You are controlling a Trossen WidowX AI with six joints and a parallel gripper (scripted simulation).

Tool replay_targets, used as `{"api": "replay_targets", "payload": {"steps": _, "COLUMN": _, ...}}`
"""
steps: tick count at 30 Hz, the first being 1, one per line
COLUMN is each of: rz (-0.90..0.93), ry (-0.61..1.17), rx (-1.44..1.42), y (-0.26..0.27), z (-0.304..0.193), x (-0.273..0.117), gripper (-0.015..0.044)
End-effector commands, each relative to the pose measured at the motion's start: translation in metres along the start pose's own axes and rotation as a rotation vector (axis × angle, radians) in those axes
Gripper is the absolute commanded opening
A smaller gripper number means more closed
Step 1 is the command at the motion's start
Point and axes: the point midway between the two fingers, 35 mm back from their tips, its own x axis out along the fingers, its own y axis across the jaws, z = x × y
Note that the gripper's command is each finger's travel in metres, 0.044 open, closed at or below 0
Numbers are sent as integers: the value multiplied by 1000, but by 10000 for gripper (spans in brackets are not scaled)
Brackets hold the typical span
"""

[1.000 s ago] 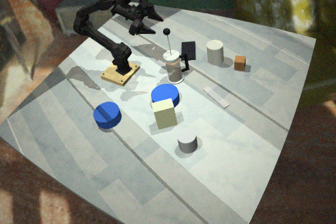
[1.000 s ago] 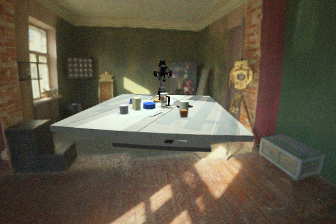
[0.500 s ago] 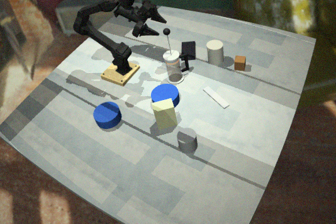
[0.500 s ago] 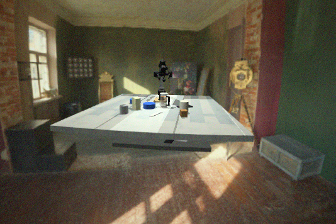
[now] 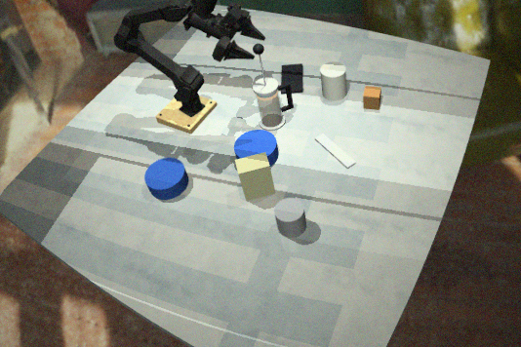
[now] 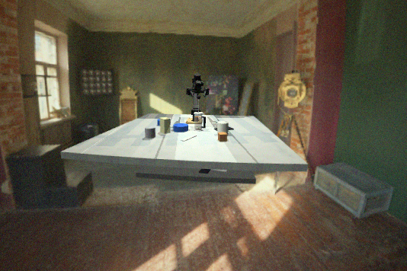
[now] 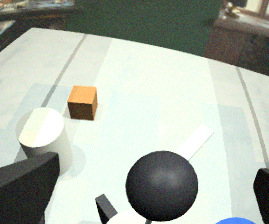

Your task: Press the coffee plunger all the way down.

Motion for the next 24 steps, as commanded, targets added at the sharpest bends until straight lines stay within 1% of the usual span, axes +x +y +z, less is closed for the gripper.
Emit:
{"api": "replay_targets", "payload": {"steps": 1, "rz": -3, "ry": 1, "rx": 5, "y": 0, "z": 0, "x": 3, "gripper": 387}}
{"api": "replay_targets", "payload": {"steps": 11, "rz": -3, "ry": 1, "rx": 5, "y": 0, "z": 0, "x": 3, "gripper": 125}}
{"api": "replay_targets", "payload": {"steps": 24, "rz": -3, "ry": 1, "rx": 5, "y": 0, "z": -2, "x": 5, "gripper": 122}}
